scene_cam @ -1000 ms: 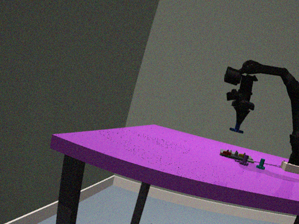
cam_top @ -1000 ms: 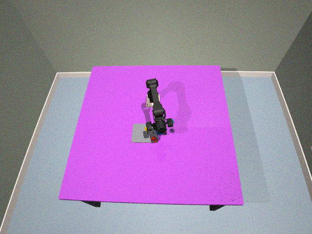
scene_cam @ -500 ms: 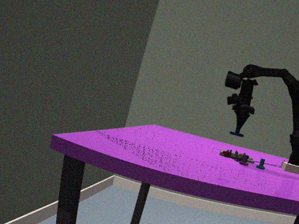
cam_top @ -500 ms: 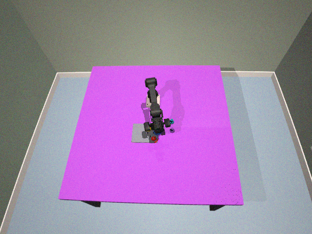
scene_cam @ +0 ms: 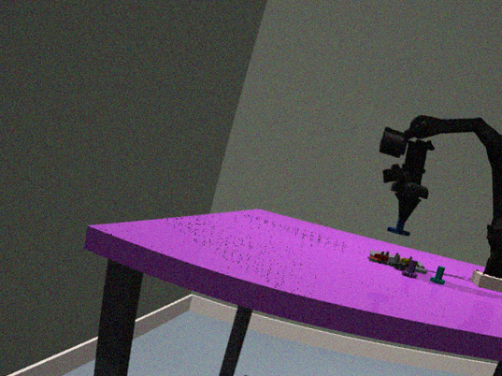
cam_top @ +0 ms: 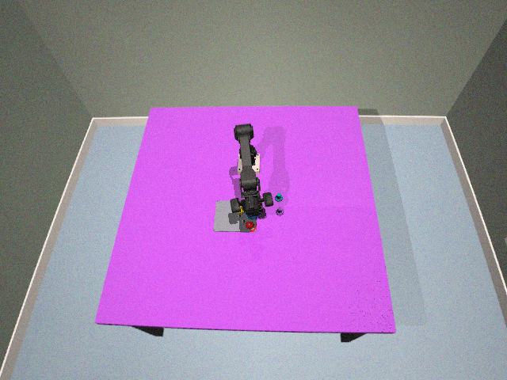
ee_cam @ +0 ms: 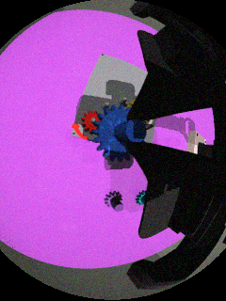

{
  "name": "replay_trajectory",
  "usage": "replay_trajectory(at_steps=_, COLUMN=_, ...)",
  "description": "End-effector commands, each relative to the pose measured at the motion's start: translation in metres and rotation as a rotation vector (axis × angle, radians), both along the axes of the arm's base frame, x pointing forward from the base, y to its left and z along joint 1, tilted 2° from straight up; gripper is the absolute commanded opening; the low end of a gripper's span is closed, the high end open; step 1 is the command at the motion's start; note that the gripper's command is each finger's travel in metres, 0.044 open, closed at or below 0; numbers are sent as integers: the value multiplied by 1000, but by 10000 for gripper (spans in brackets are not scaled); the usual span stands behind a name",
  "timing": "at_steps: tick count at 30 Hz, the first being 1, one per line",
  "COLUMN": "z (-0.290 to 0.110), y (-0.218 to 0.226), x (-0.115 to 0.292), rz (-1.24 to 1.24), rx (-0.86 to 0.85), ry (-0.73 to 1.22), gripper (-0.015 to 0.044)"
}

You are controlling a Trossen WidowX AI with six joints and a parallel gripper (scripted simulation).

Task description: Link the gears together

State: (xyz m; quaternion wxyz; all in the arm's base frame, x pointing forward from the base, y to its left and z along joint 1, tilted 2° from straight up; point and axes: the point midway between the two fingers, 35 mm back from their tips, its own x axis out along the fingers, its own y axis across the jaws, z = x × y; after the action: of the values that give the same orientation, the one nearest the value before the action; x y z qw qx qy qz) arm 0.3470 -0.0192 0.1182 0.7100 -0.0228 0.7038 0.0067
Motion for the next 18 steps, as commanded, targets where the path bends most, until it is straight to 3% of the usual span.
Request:
replay_trajectory(at_steps=1, z=-3, y=-6, x=-4, rz=3, rx=-7, ry=-6, gripper=0)
replay_trajectory(at_steps=18, z=-21, y=-22, x=-20, rz=2, rx=-9, ry=-4, gripper=0)
